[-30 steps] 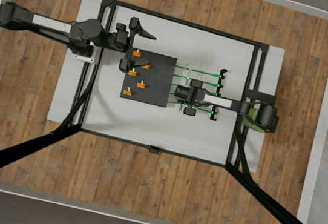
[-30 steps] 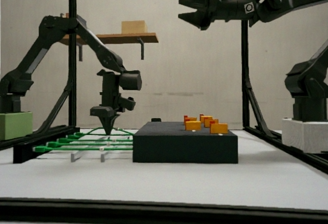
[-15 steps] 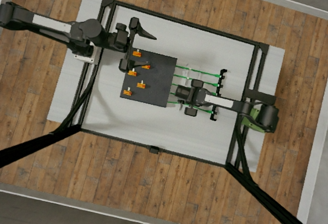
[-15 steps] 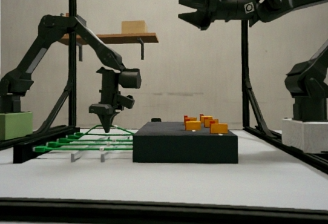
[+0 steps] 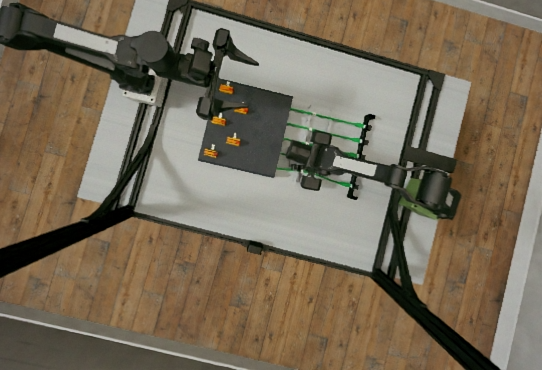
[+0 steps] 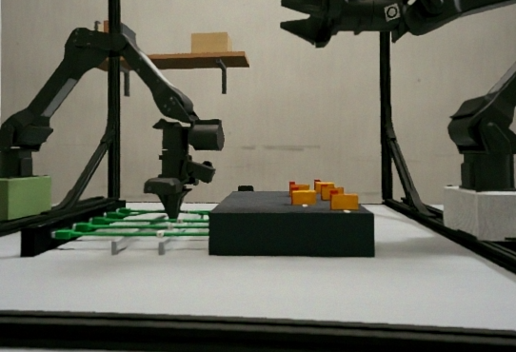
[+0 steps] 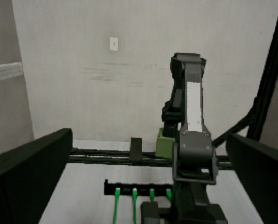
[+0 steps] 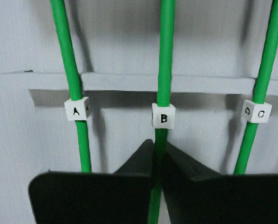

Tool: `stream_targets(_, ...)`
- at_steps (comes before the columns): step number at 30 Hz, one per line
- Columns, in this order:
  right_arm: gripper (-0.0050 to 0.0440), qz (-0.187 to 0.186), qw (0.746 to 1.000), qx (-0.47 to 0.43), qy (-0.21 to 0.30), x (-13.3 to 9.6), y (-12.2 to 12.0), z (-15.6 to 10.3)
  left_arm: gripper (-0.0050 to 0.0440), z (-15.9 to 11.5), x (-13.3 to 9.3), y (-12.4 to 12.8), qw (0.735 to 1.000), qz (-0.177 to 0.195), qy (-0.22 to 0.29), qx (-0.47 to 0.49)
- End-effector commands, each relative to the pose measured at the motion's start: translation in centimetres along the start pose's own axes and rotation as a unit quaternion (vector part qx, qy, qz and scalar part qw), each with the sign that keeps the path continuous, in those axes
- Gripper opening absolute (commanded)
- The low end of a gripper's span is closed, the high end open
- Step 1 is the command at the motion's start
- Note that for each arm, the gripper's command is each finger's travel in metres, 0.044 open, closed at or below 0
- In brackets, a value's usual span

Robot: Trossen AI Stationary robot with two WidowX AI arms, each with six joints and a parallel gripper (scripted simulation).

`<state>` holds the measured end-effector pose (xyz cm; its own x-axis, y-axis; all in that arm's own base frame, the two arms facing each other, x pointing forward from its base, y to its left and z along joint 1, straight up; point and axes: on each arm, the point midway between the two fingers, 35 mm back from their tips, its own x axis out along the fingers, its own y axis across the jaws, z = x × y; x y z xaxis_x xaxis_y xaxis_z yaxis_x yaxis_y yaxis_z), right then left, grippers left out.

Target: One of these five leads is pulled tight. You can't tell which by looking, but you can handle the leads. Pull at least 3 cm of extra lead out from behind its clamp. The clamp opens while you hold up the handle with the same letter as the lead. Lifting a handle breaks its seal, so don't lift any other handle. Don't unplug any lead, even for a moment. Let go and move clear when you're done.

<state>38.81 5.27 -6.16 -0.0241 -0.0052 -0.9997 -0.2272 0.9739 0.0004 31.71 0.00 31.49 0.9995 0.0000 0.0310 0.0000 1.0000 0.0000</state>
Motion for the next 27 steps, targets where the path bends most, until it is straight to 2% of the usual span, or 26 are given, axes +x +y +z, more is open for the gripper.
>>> stream_targets(1,-0.0050,0.000,1.000,0.000,0.004,0.0,0.0,-0.4,0.0440,0.8,-0.1,0.0,1.000,0.000,-0.009,0.000)
stream_targets(3,-0.0050,-0.001,1.000,0.000,-0.015,0.0,0.0,-0.4,0.0440,0.8,-0.1,0.0,1.000,0.000,-0.009,0.000)
stream_targets(19,-0.0050,-0.001,1.000,0.000,-0.015,0.0,0.0,-0.4,0.0440,0.8,-0.1,0.0,1.000,0.000,-0.009,0.000)
stream_targets(20,0.0209,-0.003,1.000,0.000,-0.029,-4.4,-0.1,0.5,0.0440,0.8,-0.1,0.0,1.000,0.000,-0.009,0.000)
stream_targets(27,0.0209,-0.003,1.000,0.000,-0.029,-4.4,-0.1,0.5,0.0440,0.8,-0.1,0.0,1.000,0.000,-0.009,0.000)
